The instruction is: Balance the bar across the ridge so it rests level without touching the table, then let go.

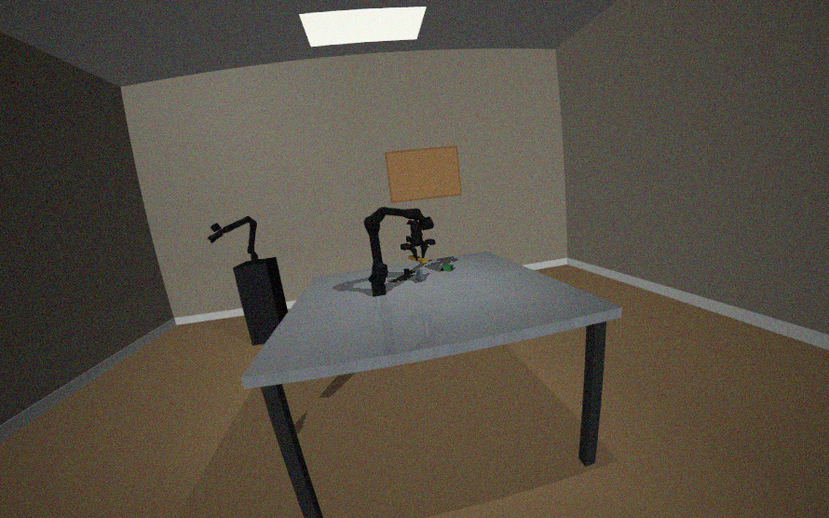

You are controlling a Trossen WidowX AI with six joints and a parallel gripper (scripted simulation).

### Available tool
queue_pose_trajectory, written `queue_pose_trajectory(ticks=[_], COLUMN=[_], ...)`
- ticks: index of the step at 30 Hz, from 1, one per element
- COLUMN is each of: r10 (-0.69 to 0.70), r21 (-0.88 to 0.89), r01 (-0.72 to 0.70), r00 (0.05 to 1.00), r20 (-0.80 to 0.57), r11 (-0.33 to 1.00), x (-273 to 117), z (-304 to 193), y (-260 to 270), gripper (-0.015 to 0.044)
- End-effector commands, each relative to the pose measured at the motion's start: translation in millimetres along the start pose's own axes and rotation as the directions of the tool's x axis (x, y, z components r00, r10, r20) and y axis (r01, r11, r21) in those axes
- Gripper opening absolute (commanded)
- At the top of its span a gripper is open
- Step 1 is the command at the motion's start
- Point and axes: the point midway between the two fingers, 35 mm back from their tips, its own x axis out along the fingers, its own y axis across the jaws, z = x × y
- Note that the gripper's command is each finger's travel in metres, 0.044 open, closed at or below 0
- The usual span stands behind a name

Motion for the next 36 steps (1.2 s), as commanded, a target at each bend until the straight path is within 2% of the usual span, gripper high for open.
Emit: queue_pose_trajectory(ticks=[1,23,36], r10=[0.009,0.009,0.009], r21=[-0.005,-0.007,-0.007], r01=[-0.009,-0.009,-0.009], r00=[1.000,1.000,1.000], r20=[0.003,0.003,0.003], r11=[1.000,1.000,1.000], x=[7,42,42], z=[3,2,2], y=[-1,-2,-2], gripper=[0.0000,0.0000,0.0000])
